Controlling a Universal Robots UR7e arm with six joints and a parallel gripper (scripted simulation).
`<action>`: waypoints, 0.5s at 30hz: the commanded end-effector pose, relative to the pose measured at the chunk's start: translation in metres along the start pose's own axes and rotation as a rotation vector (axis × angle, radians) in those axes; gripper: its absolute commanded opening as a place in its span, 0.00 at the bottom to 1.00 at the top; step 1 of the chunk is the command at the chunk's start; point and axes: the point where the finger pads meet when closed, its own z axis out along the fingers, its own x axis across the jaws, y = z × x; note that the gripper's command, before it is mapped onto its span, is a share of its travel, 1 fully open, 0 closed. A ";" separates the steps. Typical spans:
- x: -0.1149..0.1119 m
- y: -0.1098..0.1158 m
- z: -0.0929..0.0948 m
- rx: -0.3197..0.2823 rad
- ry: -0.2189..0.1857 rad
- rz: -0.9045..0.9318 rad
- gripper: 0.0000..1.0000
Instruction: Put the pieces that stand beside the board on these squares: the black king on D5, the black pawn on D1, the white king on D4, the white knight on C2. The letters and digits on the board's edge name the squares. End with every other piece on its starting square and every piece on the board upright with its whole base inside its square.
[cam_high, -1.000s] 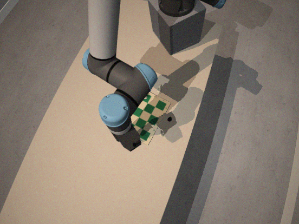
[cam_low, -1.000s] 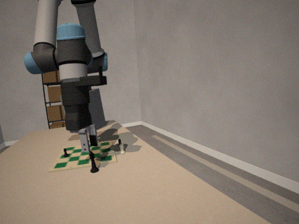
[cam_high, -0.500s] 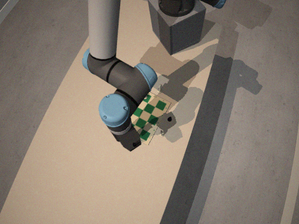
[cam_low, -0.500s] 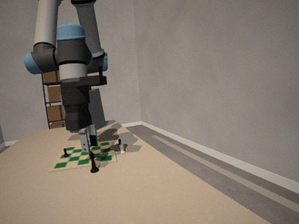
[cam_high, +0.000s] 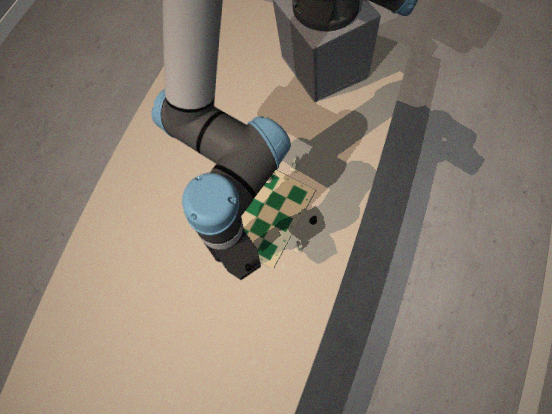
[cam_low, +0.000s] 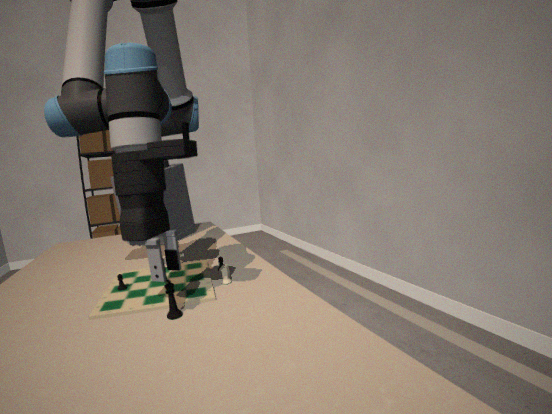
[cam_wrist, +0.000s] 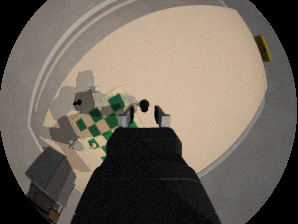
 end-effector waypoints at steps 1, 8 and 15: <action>0.000 0.000 0.000 0.000 0.000 0.000 0.79; 0.002 0.000 0.009 0.001 0.002 0.001 0.79; 0.002 0.000 0.022 0.001 0.003 0.001 0.79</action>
